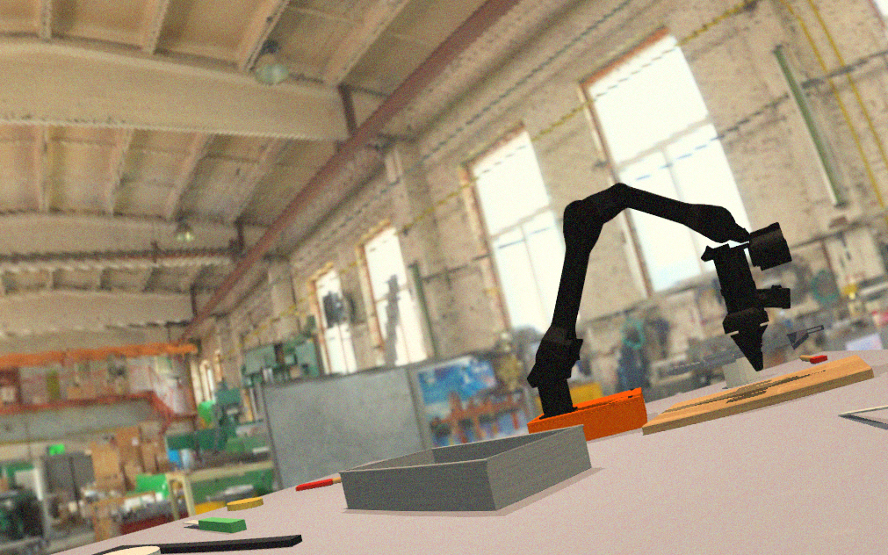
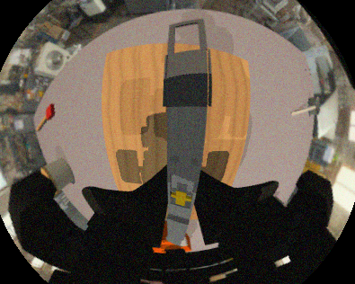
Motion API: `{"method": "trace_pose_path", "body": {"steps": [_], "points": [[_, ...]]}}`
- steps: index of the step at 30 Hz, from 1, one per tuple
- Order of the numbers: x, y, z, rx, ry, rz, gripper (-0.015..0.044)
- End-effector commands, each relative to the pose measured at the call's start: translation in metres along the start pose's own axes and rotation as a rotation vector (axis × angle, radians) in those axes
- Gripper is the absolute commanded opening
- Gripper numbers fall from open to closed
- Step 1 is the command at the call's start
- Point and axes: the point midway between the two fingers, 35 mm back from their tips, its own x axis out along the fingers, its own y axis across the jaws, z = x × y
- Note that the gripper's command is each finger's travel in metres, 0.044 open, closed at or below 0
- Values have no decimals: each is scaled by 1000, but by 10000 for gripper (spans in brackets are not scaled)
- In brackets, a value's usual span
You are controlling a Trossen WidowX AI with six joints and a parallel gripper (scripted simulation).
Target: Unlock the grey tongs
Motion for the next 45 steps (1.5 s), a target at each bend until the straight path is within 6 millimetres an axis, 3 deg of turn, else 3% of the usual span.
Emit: {"method": "trace_pose_path", "body": {"steps": [1, 22, 25, 28, 35, 40, 45], "points": [[0, 0, 0, 0, 0, 0, -97], [0, 0, 0, 0, 0, 0, 440], [-2, 0, -2, 0, 0, 0, 440], [-12, 0, -16, 0, 1, 0, 440], [-48, -1, -88, 1, 9, 2, 440], [-60, -2, -143, 1, 14, 4, 440], [-61, -2, -151, 2, 15, 4, 440]]}}
